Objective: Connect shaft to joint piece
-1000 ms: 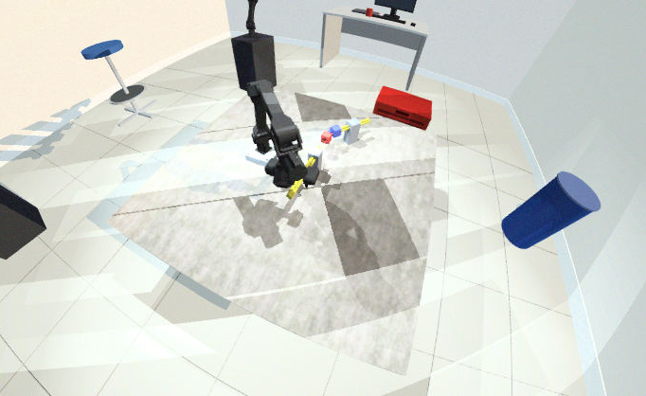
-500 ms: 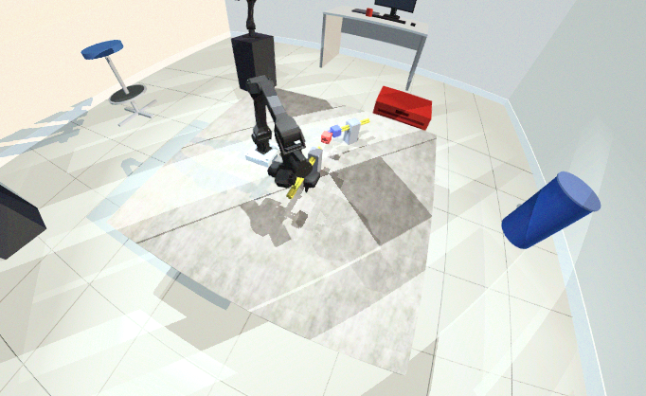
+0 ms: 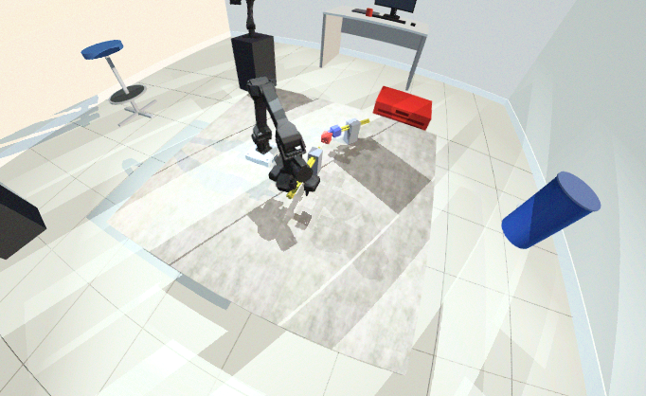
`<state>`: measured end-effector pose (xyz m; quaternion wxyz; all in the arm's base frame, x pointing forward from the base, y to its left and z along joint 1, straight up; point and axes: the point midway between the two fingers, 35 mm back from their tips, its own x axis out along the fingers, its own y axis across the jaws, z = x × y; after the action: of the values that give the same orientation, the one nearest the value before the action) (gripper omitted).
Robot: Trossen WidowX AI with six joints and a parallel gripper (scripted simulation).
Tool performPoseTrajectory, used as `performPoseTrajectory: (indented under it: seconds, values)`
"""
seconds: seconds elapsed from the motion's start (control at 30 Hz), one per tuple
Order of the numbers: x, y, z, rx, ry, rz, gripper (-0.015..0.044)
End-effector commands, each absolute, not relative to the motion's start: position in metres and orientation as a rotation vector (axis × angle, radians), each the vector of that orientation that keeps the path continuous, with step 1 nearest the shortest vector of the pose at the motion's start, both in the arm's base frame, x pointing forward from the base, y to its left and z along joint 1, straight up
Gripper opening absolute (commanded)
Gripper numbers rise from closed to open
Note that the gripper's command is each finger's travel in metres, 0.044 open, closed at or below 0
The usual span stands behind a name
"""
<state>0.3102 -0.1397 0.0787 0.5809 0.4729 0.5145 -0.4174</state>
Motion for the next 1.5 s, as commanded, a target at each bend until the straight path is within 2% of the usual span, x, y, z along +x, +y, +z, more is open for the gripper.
performPoseTrajectory:
  seconds: [0.0,0.4,0.7,0.73,0.8,1.47]
  values:
    - [0.3099,-0.1401,0.0751,1.106,1.202,-0.984,0.0414]
    - [0.3099,-0.1401,0.0751,1.106,1.202,-0.984,0.0102]
    - [0.3099,-0.1401,0.0751,1.106,1.202,-0.984,0.0102]
    - [0.3099,-0.1401,0.0751,1.106,1.202,-0.984,0.0076]
    - [0.3099,-0.1401,0.0751,1.106,1.202,-0.984,0.0067]
    - [0.3097,-0.1396,0.0755,1.105,1.205,-0.979,0.0067]
